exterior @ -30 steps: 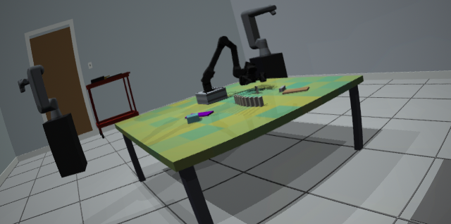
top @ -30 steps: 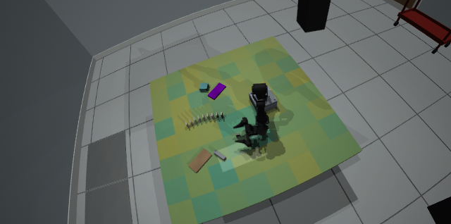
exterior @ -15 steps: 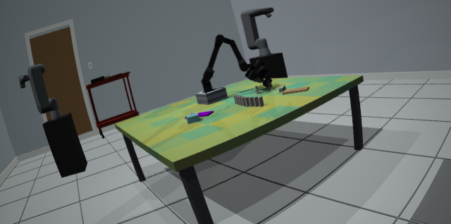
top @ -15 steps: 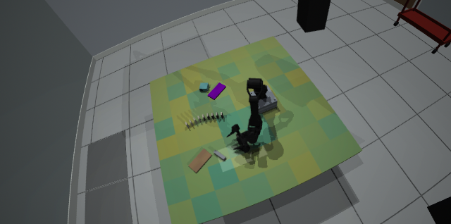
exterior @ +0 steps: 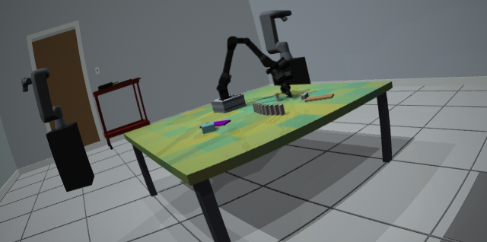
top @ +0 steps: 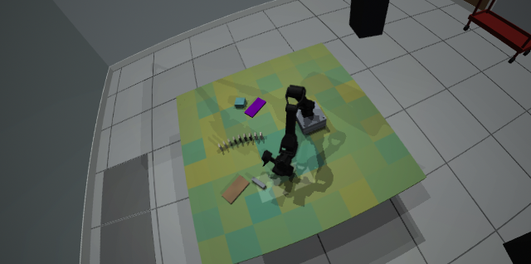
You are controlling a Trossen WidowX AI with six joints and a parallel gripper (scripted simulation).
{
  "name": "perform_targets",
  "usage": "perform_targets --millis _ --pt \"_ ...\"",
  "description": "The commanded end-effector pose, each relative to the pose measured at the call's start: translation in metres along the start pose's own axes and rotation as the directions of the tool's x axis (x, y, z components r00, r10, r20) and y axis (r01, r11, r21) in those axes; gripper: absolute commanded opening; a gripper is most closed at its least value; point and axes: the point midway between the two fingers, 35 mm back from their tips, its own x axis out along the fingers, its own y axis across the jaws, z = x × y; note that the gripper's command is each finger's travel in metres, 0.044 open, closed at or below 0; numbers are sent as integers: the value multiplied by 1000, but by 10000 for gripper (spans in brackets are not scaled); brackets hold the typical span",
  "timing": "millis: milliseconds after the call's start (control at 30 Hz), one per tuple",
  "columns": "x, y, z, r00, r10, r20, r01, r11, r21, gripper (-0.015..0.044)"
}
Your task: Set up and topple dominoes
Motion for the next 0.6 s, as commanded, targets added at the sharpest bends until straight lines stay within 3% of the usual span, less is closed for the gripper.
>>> perform_targets --millis 0,400,567 --pt "-56 -32 -12 881 418 -222 -463 857 -226 440" --pt "-90 -39 -34 762 554 -336 -636 737 -228 440" --pt "-91 -40 -34 758 557 -338 -641 734 -227 440"
